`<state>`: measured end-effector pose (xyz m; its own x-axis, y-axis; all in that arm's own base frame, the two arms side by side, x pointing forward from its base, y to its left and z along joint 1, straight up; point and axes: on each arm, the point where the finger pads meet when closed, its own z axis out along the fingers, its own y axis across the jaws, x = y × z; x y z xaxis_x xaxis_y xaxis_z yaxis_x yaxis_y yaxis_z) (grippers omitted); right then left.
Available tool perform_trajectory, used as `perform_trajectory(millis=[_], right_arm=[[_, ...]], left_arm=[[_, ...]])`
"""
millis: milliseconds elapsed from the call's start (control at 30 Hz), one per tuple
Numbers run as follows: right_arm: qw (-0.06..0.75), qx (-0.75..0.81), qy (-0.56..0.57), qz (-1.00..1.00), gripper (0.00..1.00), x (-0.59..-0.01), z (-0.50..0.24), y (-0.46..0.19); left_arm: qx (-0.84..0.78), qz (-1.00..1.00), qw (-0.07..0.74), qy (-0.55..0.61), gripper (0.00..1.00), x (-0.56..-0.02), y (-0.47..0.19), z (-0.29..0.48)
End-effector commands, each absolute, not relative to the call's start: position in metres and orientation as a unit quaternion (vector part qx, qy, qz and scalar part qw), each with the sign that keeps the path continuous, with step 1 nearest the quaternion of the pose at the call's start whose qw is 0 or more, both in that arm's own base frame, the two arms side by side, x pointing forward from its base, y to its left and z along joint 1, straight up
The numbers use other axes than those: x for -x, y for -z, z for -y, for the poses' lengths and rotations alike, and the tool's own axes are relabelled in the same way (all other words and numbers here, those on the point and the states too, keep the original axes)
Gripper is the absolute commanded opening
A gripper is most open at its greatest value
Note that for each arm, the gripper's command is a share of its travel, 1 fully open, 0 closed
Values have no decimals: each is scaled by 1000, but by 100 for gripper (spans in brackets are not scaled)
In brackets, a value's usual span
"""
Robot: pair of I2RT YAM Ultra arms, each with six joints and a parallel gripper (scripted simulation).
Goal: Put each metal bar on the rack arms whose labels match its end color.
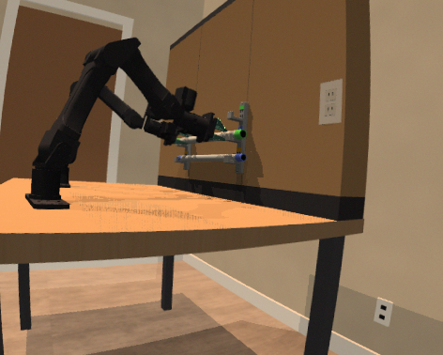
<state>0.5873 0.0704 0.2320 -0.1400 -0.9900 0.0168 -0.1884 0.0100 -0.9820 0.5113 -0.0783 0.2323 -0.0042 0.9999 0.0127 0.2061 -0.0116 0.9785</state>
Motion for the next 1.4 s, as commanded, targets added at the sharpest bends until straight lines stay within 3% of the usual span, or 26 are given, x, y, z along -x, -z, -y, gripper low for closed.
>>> perform_trajectory(millis=[0, 1367], right_arm=[[461, 461, 536, -536, 0, -591, -68, -320], [461, 461, 536, -536, 0, -577, -70, -326]], left_arm=[[-497, -504, 496, -503, 0, -518, -320, 74], [-497, -504, 496, -504, 0, -504, -325, 75]])
